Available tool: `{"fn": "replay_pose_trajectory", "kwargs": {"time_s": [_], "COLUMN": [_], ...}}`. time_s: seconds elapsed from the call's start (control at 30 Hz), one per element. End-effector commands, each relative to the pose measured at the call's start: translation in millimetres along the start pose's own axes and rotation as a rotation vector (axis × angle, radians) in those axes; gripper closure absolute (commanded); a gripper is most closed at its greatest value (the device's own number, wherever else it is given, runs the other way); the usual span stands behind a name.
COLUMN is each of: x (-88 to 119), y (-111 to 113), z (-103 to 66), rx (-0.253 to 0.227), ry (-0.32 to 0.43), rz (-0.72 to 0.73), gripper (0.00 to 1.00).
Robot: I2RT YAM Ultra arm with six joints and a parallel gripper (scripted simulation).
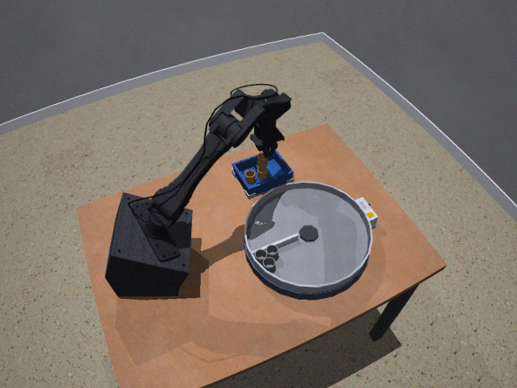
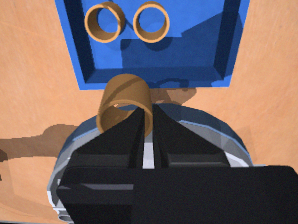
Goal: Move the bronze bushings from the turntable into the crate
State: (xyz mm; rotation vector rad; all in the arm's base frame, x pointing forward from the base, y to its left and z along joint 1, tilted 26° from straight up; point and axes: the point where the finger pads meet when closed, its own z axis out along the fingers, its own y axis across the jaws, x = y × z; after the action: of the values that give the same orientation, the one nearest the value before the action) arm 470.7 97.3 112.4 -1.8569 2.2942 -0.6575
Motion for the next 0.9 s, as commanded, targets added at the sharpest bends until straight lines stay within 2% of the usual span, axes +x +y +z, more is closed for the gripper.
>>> {"fn": "replay_pose_trajectory", "kwargs": {"time_s": [0.0,0.63,0.73,0.8,0.87], "x": [-8,-8,-4,-2,-2], "y": [0,0,-2,4,4], "z": [-17.2,-14.1,-3.5,22.9,34.8], "rx": [0.027,0.027,0.025,-0.006,-0.006], "ry": [-0.037,-0.037,-0.032,-0.013,-0.013], "rz": [-0.014,-0.016,-0.006,-0.011,-0.011], "gripper": [1.0,1.0,1.0,1.0,1.0]}}
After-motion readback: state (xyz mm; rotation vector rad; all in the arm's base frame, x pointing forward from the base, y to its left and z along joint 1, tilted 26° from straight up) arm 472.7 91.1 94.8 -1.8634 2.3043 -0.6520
